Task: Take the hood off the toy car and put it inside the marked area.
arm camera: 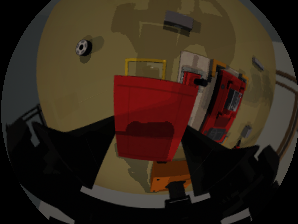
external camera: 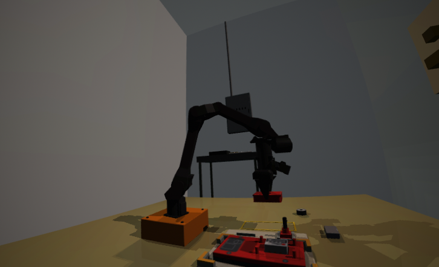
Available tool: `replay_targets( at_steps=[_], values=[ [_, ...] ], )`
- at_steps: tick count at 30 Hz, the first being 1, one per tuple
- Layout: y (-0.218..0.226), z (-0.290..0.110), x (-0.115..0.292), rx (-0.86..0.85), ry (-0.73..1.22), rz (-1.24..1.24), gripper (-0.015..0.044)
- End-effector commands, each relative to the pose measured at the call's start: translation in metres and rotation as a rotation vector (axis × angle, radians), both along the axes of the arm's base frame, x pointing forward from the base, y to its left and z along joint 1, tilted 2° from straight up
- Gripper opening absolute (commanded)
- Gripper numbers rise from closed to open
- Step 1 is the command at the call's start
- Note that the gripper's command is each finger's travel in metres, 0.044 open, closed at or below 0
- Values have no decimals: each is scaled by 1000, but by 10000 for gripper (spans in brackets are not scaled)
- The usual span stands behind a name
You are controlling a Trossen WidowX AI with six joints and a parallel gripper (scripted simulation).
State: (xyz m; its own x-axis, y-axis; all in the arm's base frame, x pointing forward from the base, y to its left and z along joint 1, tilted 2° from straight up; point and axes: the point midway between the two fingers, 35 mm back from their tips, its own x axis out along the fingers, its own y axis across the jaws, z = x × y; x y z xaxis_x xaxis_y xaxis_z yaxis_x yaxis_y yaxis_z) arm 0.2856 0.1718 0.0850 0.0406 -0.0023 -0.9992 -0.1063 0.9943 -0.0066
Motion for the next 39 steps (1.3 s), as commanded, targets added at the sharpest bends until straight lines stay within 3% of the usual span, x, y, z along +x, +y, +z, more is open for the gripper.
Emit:
replay_targets(
  at_steps=[1,39],
  values=[
    [11,1,-9,-1,-4,-12,0],
    [16,-20,-9,0,-4,-14,0]
  ],
)
